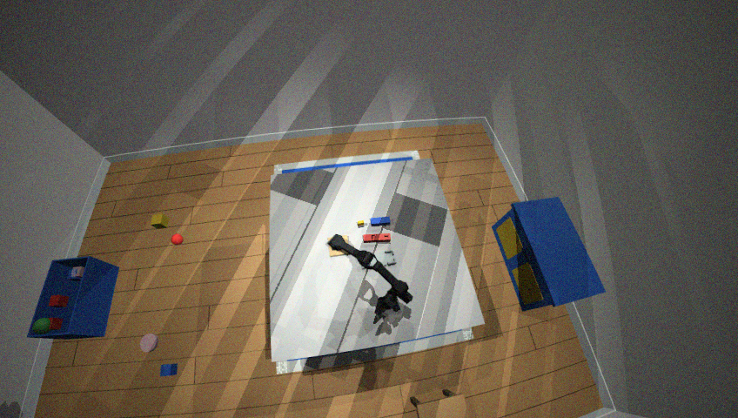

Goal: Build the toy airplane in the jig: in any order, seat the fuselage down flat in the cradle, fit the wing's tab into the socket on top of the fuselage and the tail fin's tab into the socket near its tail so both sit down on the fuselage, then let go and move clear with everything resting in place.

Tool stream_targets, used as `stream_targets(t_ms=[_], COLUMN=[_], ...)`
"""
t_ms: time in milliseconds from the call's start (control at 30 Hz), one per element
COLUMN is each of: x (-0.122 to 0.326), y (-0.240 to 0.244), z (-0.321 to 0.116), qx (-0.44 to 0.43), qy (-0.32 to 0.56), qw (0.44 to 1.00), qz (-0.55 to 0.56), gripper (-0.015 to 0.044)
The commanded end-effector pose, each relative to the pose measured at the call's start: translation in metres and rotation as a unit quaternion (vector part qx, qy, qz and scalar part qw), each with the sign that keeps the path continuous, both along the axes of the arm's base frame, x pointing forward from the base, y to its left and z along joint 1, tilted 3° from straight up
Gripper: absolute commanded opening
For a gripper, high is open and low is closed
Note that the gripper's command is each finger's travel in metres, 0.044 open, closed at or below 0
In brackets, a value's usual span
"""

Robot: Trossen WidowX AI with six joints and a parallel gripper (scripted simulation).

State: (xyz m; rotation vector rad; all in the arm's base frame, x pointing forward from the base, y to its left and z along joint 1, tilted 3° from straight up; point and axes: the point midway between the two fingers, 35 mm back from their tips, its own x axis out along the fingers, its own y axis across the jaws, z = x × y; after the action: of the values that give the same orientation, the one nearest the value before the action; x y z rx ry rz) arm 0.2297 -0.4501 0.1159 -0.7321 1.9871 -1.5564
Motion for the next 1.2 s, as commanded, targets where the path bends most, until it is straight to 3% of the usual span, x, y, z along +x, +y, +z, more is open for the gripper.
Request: stream_targets(t_ms=[0,300,667,900,1167], x=[0.000,0.061,0.097,0.092,0.053], y=[0.000,0.095,0.249,0.362,0.471], z=[0.000,0.003,0.007,0.010,0.017], qx=[0.000,0.115,0.296,0.442,0.592], qy=[0.000,-0.146,-0.305,-0.345,-0.348], qw=[1.000,0.981,0.897,0.812,0.701], qz=[0.000,0.059,0.121,0.163,0.189], gripper=[0.0426,0.0440,0.0440,0.0440,0.0440])
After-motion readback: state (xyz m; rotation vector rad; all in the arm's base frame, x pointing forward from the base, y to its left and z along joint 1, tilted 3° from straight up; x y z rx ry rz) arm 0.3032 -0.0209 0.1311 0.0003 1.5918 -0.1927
